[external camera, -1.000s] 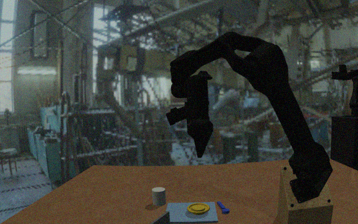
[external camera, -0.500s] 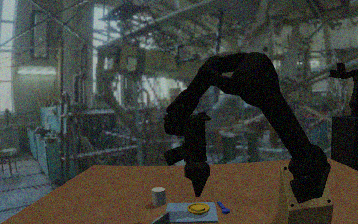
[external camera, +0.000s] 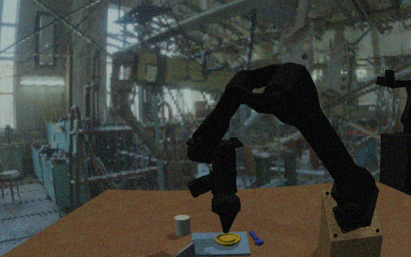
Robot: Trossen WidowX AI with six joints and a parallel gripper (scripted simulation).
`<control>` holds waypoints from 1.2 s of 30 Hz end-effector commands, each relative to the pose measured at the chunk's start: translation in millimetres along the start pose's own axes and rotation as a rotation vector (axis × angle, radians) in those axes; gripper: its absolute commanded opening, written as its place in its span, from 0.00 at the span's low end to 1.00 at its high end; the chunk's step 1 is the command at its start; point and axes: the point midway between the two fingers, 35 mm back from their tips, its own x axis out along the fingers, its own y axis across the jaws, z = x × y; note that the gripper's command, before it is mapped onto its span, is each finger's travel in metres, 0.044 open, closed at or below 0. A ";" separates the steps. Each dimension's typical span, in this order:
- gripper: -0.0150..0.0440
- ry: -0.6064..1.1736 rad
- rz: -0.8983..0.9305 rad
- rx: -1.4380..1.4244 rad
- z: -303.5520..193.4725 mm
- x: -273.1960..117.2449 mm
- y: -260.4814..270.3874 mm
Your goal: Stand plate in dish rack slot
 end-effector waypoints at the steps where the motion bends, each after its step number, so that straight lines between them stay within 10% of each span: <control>1: 0.93 0.007 0.009 0.009 -2.5 10.8 0.5; 36: 0.86 0.006 0.013 0.007 -6.3 48.0 2.5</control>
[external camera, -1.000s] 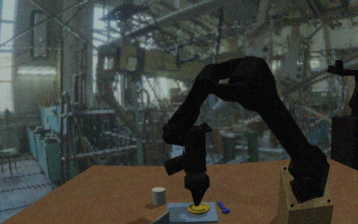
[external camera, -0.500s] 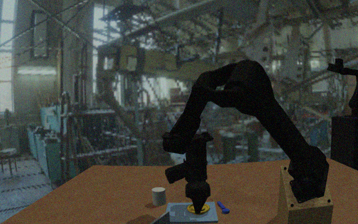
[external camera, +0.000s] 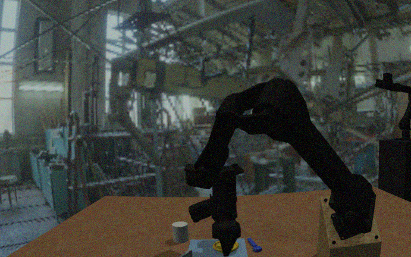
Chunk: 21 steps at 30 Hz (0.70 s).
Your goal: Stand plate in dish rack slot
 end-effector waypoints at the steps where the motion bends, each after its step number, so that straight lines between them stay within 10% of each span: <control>1: 0.85 0.002 0.005 0.007 -1.2 2.1 -0.1; 10: 0.75 0.002 0.005 0.007 -1.2 2.1 -0.1; 21: 0.26 0.001 -0.004 0.008 6.3 -44.1 -5.8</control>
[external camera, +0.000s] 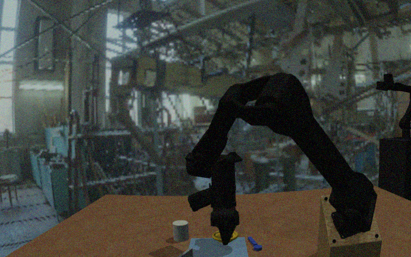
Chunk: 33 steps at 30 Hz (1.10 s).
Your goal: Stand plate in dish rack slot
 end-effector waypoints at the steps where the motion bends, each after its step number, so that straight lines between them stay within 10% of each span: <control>1: 0.25 -0.006 -0.012 -0.009 4.8 -25.3 -1.8; 33: 0.25 -0.009 -0.012 0.286 8.8 -123.7 36.5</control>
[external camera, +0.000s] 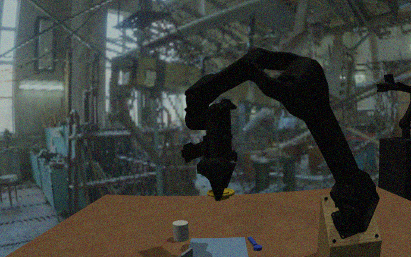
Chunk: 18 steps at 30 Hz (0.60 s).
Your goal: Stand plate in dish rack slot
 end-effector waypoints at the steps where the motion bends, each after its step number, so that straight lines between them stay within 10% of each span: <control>1: 0.25 -0.005 -0.002 0.136 -2.3 -4.4 23.3; 18: 0.25 -0.012 0.001 0.726 -23.1 -9.3 101.4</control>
